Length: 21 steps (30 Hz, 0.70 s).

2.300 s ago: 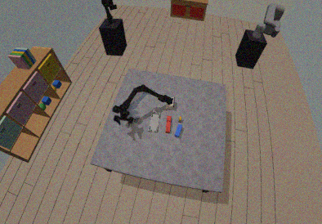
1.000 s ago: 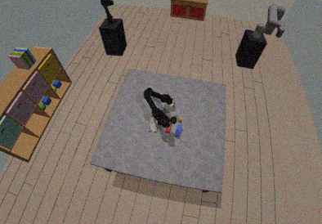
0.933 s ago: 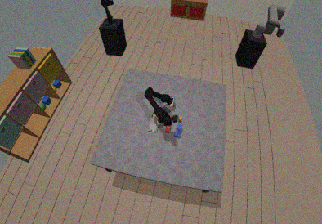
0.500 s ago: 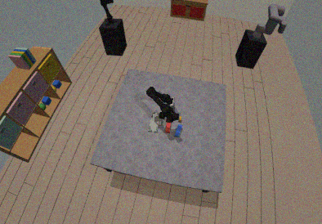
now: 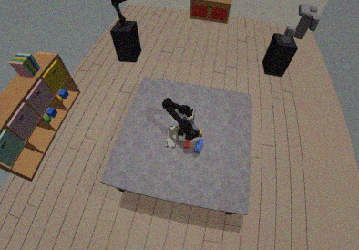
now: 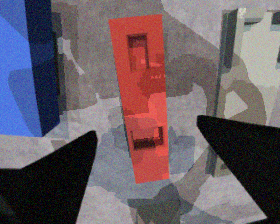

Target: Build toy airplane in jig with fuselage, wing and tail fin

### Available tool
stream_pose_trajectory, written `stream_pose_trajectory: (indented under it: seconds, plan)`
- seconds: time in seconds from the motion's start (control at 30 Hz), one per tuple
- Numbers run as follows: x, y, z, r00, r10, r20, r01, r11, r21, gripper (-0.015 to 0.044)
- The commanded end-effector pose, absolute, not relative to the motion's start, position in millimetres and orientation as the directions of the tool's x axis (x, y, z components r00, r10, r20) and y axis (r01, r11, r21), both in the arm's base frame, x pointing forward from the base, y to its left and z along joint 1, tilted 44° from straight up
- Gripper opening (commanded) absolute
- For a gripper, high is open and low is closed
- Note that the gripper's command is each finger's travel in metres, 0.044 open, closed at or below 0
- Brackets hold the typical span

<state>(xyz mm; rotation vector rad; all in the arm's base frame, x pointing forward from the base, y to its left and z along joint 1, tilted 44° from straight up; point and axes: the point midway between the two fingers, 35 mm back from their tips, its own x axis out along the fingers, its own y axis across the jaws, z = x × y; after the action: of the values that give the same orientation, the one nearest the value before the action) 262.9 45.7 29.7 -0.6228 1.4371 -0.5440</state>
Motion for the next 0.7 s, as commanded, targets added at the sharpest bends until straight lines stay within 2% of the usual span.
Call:
stream_pose_trajectory:
  seconds: [0.0, 0.67]
  plan:
    - [263, 40, 25, 0.065, -0.685, -0.726, -0.028, 0.726, -0.687, 0.0440]
    - [266, 19, 3, 0.065, -0.685, -0.726, -0.028, 0.726, -0.687, 0.0440]
